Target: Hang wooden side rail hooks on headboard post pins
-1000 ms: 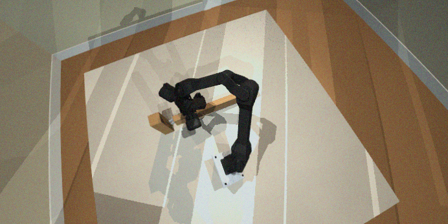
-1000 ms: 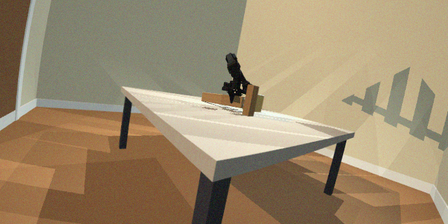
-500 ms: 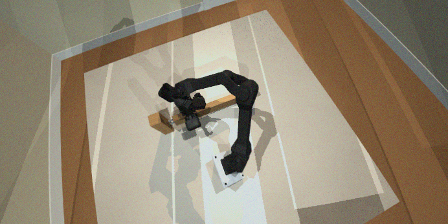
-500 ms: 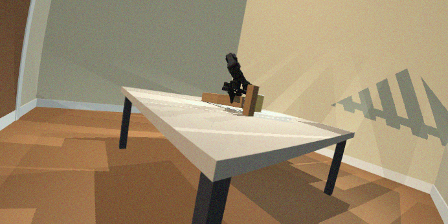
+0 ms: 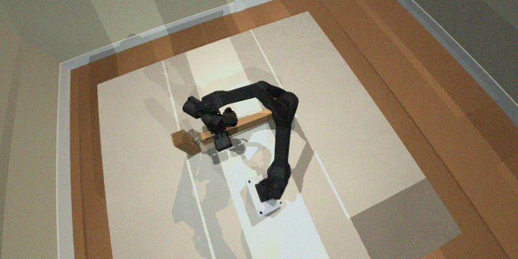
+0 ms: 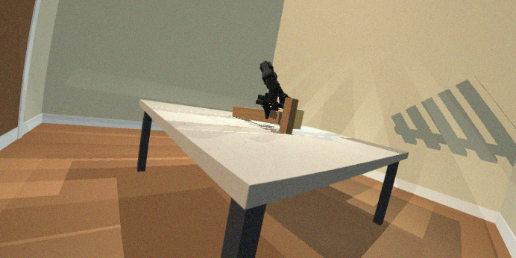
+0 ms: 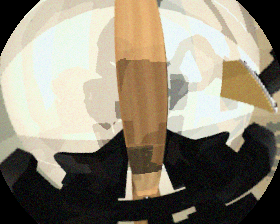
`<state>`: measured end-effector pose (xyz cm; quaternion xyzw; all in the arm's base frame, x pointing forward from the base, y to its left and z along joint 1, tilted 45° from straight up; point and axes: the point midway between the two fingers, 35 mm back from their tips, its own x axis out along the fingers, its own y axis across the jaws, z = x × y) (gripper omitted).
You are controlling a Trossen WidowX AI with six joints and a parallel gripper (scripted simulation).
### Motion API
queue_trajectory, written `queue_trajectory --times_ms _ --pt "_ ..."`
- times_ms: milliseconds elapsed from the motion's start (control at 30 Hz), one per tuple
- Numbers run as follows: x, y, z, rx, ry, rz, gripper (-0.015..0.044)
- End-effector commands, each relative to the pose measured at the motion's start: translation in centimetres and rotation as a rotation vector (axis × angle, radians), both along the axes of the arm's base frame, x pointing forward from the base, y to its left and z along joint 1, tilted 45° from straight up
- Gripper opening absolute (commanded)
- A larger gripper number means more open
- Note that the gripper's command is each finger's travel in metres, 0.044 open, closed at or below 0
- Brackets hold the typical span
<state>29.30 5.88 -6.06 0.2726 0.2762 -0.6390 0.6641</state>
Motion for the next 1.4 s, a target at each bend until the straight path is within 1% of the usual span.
queue_trajectory --times_ms 0,1367 --pt "0.15 0.53 0.03 0.007 -0.008 0.005 0.0000" --pt "0.07 0.78 -0.31 0.008 -0.008 0.005 0.0000"
